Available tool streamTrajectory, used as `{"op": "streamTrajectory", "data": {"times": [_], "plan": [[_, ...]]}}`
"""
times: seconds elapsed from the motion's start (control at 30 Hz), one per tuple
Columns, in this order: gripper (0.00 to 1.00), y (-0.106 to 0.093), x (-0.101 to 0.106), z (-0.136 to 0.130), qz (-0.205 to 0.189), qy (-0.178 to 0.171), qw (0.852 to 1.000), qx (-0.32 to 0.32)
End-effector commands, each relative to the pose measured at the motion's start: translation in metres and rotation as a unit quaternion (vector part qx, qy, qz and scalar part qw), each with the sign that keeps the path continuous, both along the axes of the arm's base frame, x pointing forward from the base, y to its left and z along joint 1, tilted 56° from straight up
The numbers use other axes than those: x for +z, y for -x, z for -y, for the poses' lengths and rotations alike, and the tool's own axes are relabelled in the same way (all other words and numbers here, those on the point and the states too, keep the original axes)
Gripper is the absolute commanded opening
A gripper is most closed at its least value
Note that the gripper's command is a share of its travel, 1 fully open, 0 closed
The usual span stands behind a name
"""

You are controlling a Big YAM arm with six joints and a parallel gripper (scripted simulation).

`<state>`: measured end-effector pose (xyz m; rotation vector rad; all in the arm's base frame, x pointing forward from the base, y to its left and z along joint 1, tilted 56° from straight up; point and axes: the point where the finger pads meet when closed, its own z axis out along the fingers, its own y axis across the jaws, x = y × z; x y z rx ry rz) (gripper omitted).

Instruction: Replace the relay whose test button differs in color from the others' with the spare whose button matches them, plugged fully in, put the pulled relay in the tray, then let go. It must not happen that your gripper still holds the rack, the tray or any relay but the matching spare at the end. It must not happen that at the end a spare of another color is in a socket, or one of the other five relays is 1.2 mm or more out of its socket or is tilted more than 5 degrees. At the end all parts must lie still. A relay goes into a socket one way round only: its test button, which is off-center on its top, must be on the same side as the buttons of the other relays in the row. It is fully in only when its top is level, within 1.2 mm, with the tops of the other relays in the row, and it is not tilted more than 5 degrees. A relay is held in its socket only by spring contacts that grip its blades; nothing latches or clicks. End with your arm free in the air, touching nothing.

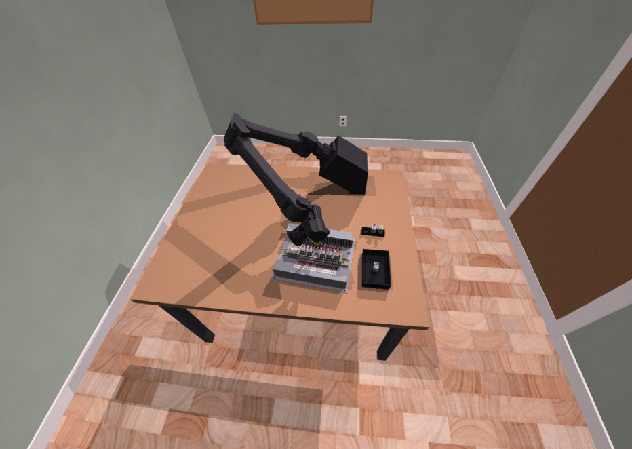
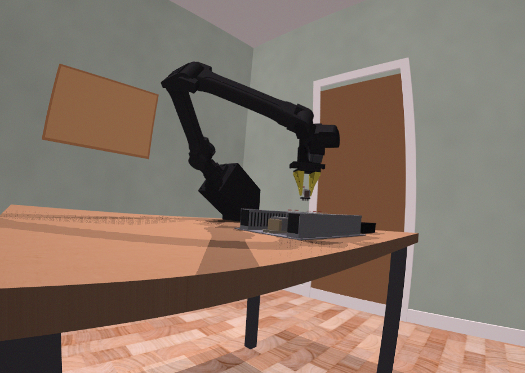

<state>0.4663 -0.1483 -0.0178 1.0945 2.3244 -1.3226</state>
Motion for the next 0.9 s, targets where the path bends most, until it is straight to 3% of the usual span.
{"op": "streamTrajectory", "data": {"times": [0.0, 0.23, 0.4, 0.63, 0.87], "plan": [[0.00, -0.0138, 0.0134, 0.0090, 0.051, 0.007, 0.998, -0.027], [0.00, -0.0138, 0.0134, 0.0090, 0.064, 0.009, 0.997, -0.036], [0.00, -0.0137, 0.0134, 0.0090, 0.121, 0.019, 0.990, -0.075], [0.00, -0.0136, 0.0133, 0.0091, 0.213, 0.034, 0.967, -0.138], [0.00, -0.0135, 0.0133, 0.0091, 0.234, 0.037, 0.960, -0.152]]}}
